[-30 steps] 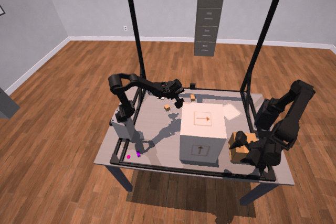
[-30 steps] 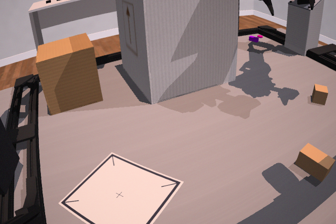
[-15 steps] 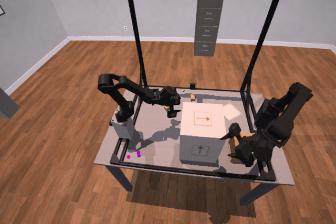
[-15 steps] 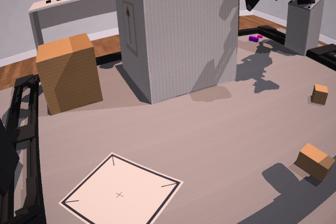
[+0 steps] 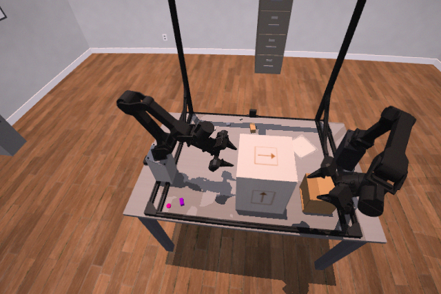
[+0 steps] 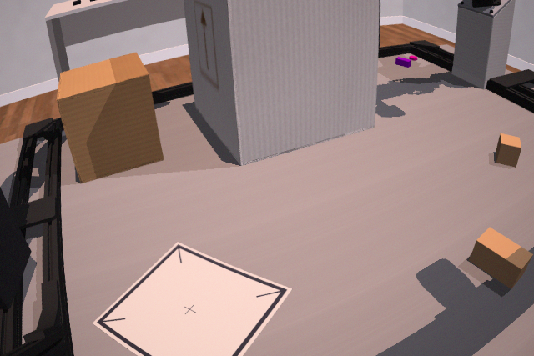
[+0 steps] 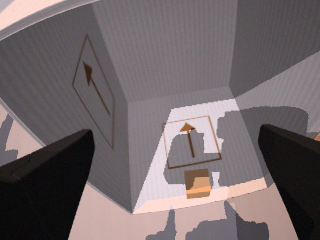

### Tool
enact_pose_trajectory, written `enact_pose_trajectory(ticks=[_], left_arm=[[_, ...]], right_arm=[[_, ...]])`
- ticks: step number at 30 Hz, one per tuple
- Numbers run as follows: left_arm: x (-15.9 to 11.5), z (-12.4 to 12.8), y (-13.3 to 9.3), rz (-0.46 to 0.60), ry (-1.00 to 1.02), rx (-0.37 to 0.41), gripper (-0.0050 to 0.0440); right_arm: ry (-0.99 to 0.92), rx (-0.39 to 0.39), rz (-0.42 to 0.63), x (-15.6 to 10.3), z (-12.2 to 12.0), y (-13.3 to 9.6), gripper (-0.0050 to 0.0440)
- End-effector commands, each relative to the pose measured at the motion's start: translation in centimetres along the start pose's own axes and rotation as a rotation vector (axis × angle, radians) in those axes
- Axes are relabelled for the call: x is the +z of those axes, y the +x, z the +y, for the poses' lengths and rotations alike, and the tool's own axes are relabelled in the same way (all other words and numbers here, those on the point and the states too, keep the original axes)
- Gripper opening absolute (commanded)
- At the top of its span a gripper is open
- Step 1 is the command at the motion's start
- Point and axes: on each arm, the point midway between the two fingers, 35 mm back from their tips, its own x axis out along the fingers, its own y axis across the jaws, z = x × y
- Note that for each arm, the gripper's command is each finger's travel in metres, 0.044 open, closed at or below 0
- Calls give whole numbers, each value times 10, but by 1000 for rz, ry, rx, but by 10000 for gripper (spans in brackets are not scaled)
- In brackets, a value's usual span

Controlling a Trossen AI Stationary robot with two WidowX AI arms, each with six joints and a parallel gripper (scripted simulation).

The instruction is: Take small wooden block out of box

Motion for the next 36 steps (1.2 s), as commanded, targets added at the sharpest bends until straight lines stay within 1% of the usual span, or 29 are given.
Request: enact_pose_trajectory(ticks=[1,3,36], left_arm=[[-4,-8,-34,-5,1,-26,400],[-6,-12,-34,2,5,-38,400],[-6,-12,-34,2,5,-38,400]], right_arm=[[-97,-37,-87,14,-20,-15,400],[-112,-40,-101,17,-21,-16,400],[-112,-40,-101,17,-21,-16,400]])
